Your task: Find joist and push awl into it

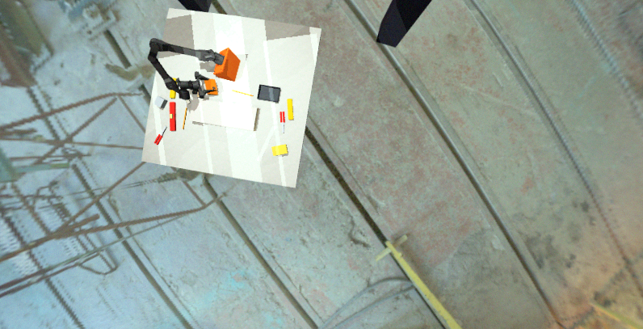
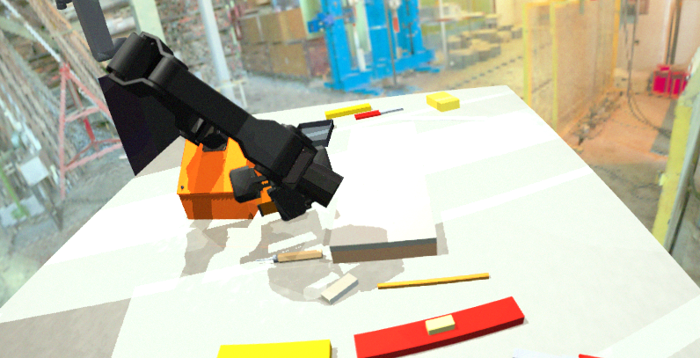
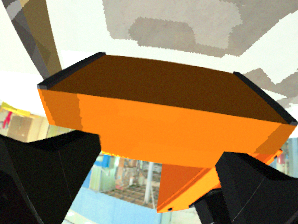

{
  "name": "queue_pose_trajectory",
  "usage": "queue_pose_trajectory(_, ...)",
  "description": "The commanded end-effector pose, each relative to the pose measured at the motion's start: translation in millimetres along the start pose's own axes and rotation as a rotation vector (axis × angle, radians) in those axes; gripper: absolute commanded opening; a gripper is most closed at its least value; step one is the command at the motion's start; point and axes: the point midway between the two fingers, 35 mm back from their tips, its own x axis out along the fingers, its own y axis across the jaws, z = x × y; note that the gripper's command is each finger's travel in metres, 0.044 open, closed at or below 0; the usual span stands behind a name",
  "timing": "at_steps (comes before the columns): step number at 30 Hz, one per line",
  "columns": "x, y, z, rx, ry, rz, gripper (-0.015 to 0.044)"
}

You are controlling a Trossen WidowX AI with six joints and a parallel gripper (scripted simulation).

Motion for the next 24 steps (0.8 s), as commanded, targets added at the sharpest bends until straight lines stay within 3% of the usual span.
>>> queue_pose_trajectory(1, 0.1, 1.1, 0.1, -0.003, 0.037, 0.003, 0.0000)
queue_pose_trajectory(24, 0.5, 0.9, 3.6, -0.006, 0.176, 0.001, 0.0000)
